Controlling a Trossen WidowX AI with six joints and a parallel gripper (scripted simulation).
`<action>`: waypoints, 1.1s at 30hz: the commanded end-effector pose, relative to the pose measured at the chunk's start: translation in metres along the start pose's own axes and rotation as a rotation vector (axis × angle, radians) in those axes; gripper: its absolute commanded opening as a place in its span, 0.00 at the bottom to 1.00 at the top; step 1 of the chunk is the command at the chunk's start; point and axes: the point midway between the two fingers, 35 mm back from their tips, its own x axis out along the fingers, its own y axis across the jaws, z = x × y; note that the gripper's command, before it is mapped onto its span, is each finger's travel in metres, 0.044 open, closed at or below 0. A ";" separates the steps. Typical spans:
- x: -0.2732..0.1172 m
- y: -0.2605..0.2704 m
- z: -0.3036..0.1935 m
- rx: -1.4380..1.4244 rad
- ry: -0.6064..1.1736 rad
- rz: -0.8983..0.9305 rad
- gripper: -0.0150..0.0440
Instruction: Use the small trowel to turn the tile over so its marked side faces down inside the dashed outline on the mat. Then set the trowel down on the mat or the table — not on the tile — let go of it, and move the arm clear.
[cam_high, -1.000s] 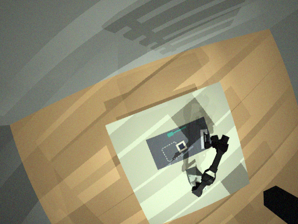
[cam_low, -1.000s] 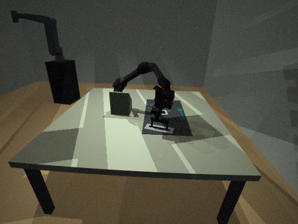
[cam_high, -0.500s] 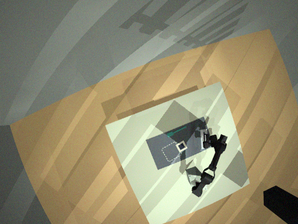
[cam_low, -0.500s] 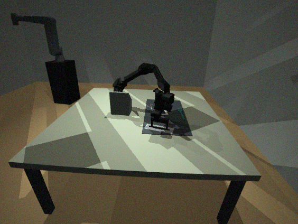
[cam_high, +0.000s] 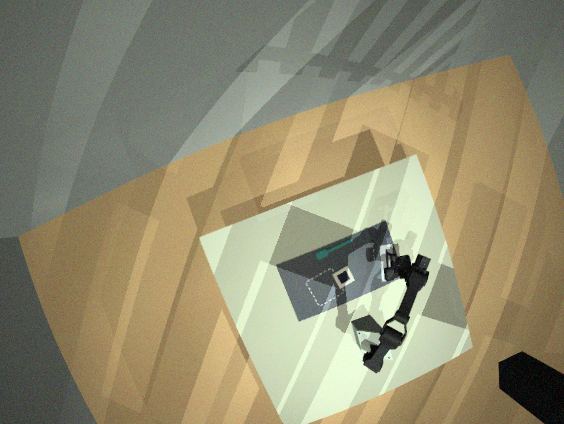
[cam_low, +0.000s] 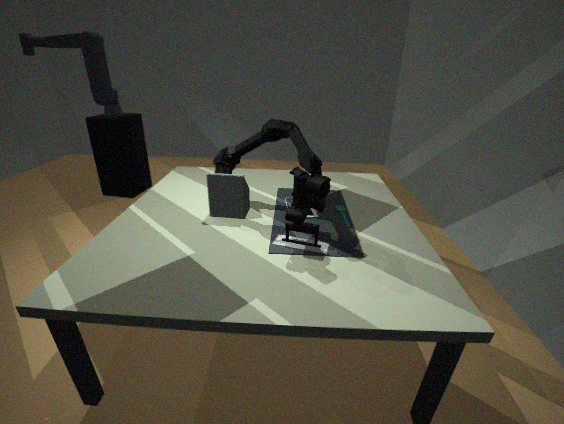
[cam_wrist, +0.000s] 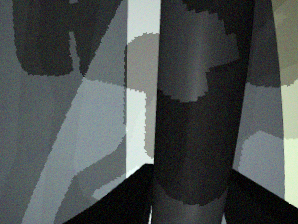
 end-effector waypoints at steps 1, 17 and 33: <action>0.000 -0.001 0.000 0.006 0.002 -0.004 0.47; 0.000 -0.001 0.000 0.261 0.001 -0.004 0.47; 0.000 -0.001 0.000 0.741 0.000 -0.004 0.47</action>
